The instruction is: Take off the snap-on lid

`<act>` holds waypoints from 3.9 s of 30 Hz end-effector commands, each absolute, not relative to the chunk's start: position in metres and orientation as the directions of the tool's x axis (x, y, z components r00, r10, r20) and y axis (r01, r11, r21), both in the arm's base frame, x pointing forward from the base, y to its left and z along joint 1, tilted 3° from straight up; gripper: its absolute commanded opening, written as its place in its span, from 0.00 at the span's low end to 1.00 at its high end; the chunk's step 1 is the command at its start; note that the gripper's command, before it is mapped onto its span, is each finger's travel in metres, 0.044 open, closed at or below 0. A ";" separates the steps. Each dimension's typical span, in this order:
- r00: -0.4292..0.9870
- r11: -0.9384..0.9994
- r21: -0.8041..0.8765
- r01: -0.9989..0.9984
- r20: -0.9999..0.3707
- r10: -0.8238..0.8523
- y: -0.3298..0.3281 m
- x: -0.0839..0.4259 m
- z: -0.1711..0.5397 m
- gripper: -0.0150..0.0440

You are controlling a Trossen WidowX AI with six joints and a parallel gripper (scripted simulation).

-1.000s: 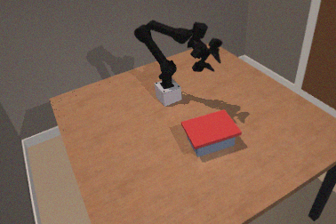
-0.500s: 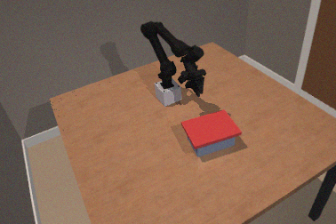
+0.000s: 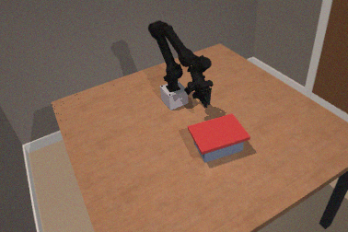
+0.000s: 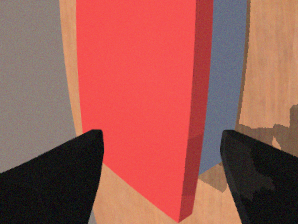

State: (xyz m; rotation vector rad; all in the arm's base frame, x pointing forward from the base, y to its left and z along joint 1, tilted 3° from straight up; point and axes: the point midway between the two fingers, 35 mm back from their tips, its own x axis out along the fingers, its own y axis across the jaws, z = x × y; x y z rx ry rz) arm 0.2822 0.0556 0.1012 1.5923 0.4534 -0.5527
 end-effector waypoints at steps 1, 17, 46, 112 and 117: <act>0.796 -0.099 0.794 0.600 -0.605 -0.033 0.055 0.279 0.078 0.65; 0.796 -0.098 0.794 0.599 -0.605 -0.033 0.056 0.295 0.069 0.65; 0.798 -0.098 0.797 0.597 -0.602 -0.033 0.053 0.330 0.040 0.65; 0.799 -0.103 0.798 0.594 -0.600 -0.039 0.051 0.332 0.044 0.25; 0.799 -0.103 0.798 0.594 -0.600 -0.039 0.051 0.332 0.045 0.25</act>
